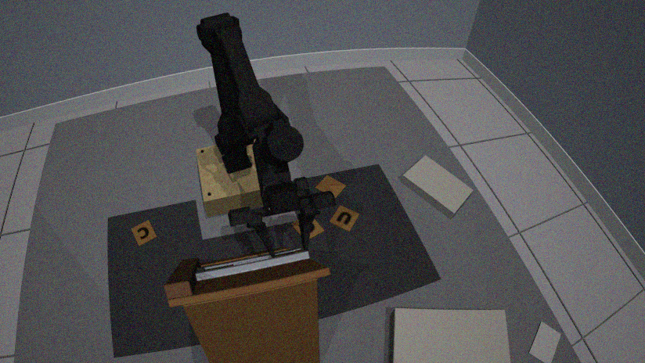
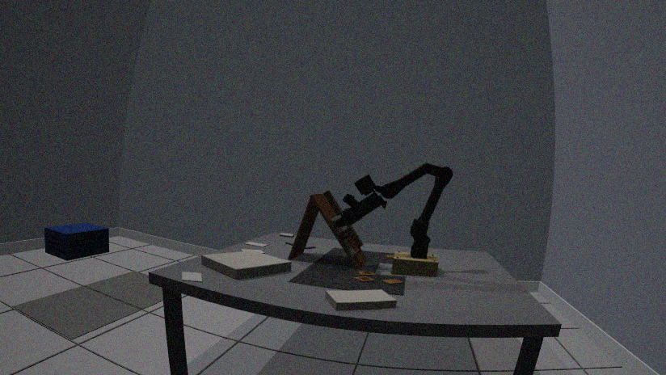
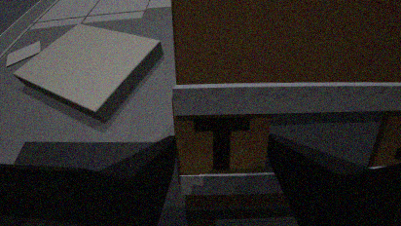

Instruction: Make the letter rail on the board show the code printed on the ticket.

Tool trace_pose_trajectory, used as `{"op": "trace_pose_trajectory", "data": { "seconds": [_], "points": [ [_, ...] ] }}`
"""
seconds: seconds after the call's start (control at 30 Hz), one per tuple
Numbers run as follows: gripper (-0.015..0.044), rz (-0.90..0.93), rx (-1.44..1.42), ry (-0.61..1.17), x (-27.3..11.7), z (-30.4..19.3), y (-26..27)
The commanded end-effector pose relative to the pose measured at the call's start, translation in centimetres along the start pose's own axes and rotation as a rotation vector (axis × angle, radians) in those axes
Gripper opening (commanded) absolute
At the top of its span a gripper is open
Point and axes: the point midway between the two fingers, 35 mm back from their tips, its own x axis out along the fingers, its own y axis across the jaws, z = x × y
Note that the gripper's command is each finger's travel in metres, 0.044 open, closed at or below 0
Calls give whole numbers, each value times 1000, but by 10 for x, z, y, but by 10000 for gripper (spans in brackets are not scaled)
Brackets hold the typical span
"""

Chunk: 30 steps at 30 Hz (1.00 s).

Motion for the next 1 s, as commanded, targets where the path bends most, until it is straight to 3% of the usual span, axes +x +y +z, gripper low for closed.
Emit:
{"op": "trace_pose_trajectory", "data": {
  "seconds": [0.0, 0.97],
  "points": [
    [0, 4, -4, -2, 0, 0, -2],
    [0, 3, -5, -2, 0, 1, -17]
  ]
}}
